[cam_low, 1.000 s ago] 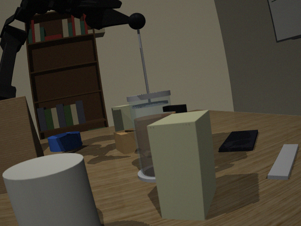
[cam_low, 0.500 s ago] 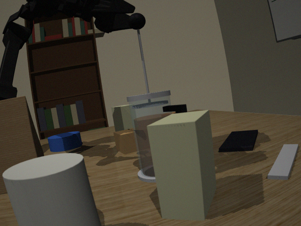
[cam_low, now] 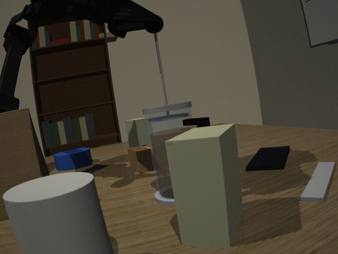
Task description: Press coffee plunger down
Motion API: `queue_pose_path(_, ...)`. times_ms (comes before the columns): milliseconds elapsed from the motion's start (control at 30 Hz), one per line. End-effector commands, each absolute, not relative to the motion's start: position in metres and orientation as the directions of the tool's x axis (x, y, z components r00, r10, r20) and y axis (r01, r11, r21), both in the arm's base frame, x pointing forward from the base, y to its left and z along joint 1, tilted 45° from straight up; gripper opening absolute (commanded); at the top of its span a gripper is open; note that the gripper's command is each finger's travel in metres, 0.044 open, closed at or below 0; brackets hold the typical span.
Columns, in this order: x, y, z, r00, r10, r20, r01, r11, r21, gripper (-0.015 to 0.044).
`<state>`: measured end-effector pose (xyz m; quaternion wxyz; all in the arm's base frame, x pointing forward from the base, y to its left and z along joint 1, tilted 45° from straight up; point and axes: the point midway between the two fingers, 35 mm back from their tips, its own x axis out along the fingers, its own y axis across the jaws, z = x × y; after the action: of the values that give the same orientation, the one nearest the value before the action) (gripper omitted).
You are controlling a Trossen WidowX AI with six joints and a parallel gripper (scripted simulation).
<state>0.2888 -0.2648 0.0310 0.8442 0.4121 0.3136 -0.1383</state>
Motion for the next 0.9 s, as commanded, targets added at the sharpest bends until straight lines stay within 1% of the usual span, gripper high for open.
queue_pose_path(0,0.289,-0.264,0.030,0.764,0.026,-0.645,0.495,0.618,0.611,0.0119)
queue_pose_path(867,0.294,-0.246,0.004,0.763,0.026,-0.646,0.495,0.619,0.610,0.0119)
